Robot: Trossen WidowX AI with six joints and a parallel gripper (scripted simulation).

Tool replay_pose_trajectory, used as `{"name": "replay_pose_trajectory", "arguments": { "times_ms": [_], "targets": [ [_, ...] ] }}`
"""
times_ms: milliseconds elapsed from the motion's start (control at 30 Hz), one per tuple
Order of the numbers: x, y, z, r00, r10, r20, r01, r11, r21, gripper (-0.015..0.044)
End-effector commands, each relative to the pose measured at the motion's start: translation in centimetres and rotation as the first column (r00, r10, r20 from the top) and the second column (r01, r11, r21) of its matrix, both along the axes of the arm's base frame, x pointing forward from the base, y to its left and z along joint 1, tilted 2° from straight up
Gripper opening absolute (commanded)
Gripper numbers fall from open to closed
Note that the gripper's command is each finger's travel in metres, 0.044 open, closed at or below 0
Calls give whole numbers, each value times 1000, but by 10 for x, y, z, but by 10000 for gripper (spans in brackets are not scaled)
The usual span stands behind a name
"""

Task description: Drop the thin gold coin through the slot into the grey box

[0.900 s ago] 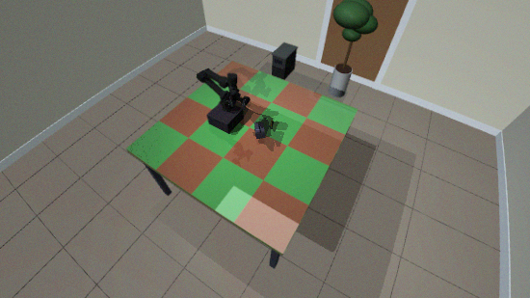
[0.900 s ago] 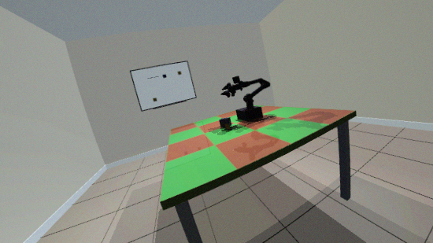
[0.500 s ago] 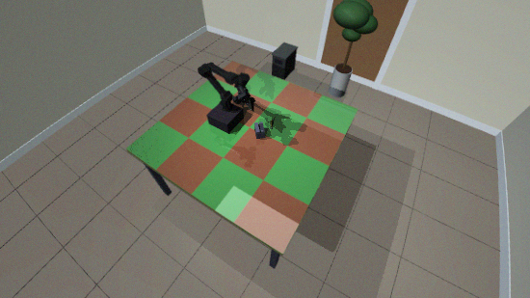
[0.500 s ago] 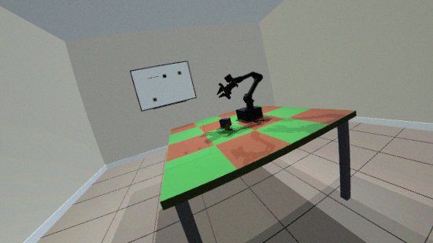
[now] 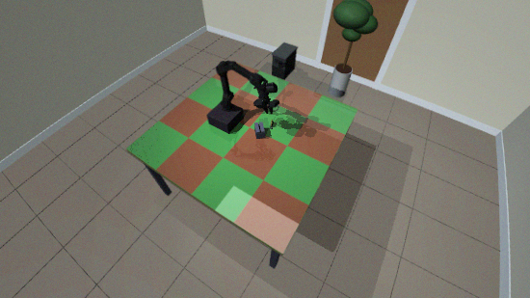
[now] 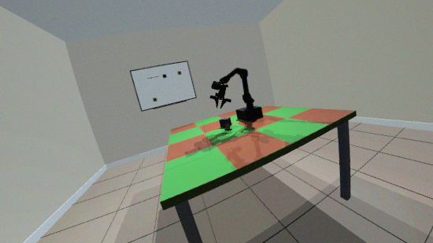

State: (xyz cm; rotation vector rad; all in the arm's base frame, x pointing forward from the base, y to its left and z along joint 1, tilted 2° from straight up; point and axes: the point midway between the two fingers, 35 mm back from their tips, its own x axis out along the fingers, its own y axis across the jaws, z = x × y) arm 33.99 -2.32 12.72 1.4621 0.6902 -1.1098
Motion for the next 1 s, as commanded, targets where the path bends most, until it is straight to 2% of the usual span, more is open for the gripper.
{"name": "replay_pose_trajectory", "arguments": {
  "times_ms": [0, 200, 367, 500, 967],
  "targets": [
    [10, 25, -23, 973, 173, -154, -170, 985, 35, 161],
    [14, 66, -66, 819, 441, -366, -409, 897, 166, 161],
    [14, 67, -69, 813, 449, -371, -415, 893, 172, 161],
    [8, 69, -101, 813, 449, -371, -415, 893, 172, 161],
    [10, 69, -123, 813, 449, -371, -415, 893, 172, 161]
  ]
}}
